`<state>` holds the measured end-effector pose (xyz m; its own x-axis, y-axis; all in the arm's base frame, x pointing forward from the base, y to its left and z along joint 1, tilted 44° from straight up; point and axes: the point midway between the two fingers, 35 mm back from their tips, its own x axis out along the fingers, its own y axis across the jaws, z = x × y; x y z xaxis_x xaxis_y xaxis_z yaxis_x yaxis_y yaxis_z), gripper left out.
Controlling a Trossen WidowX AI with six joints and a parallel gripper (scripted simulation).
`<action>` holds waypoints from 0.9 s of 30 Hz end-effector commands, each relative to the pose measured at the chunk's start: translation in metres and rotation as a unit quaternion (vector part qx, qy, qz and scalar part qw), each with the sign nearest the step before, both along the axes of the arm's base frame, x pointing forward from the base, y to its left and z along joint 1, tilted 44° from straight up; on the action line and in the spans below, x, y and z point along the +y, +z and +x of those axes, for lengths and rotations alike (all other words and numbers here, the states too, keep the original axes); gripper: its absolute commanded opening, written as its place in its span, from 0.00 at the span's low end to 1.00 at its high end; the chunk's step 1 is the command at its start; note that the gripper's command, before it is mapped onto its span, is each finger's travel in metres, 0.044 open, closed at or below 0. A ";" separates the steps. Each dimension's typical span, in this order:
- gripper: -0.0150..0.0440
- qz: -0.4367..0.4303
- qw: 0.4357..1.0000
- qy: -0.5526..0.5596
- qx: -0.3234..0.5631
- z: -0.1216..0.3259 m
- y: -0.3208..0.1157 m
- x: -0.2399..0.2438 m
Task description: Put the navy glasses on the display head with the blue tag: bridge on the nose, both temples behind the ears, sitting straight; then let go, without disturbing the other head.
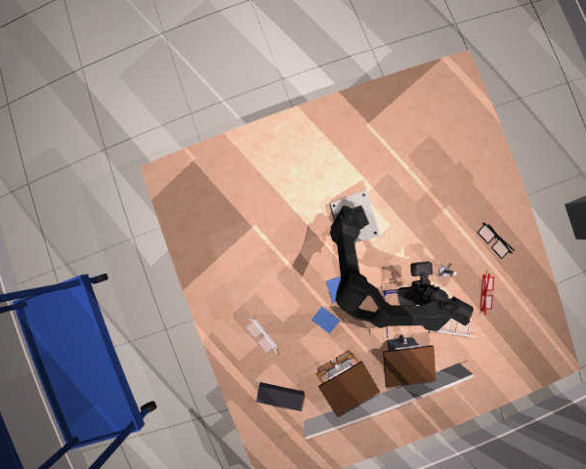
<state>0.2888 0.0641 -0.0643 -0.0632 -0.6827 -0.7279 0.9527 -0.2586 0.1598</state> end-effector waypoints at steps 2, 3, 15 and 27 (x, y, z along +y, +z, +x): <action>0.25 -0.003 1.000 0.003 0.001 0.000 -0.005 -0.005; 0.25 -0.003 1.000 0.003 0.001 -0.001 -0.005 -0.006; 0.25 -0.003 1.000 0.003 0.001 -0.001 -0.013 -0.015; 0.25 -0.004 1.000 0.003 0.001 0.013 -0.012 -0.019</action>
